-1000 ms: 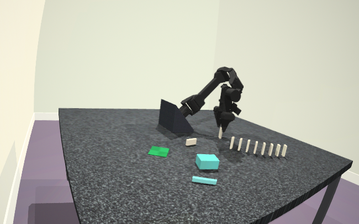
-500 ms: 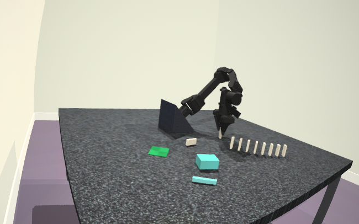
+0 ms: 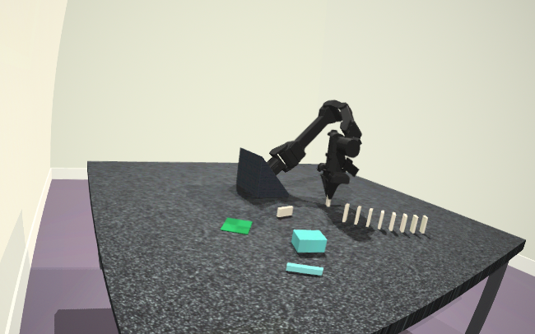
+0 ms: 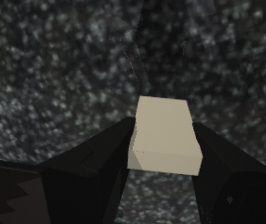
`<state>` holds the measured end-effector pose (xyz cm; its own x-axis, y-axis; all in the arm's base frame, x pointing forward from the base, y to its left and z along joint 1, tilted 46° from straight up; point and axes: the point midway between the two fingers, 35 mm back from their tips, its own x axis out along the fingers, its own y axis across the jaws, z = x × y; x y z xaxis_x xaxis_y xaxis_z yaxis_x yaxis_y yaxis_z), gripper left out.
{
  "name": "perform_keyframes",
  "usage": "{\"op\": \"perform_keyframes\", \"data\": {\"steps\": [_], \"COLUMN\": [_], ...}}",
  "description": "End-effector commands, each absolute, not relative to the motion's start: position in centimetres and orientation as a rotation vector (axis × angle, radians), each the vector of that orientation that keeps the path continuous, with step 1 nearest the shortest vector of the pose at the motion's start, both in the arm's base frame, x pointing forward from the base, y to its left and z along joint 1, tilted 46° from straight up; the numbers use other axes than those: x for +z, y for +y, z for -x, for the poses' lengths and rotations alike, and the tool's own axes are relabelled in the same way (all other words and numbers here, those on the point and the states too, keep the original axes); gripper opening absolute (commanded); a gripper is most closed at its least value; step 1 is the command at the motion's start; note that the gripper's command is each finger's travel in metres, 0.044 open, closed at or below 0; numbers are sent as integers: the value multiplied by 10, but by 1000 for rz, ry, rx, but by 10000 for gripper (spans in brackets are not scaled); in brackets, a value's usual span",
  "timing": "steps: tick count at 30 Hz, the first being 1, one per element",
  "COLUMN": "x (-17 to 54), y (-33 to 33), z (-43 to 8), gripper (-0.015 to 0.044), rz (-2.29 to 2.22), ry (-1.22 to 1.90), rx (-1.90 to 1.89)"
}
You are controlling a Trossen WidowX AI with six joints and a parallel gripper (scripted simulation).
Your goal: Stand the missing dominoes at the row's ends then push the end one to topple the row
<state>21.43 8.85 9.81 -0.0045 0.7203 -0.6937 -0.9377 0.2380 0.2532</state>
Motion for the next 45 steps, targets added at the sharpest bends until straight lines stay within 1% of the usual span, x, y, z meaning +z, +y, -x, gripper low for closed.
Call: {"op": "perform_keyframes", "data": {"steps": [1, 4, 10, 13, 19, 25, 30, 32, 38, 45], "x": [98, 104, 162, 177, 176, 164, 138, 130, 126, 105], "y": [89, 82, 20, 7, 4, -19, -37, -40, -39, -18], "z": [-215, -217, -217, -212, -218, -276, -324, -335, -337, -341], "gripper": [107, 107, 107, 107, 107, 107, 107, 107, 107, 107], "rz": [317, 320, 299, 290, 271, 100, -43, -80, -84, -82], "ry": [842, 843, 874, 880, 893, 1017, 1123, 1151, 1154, 1155], "rx": [1340, 1329, 1229, 1209, 1203, 1143, 1084, 1067, 1065, 1062]}}
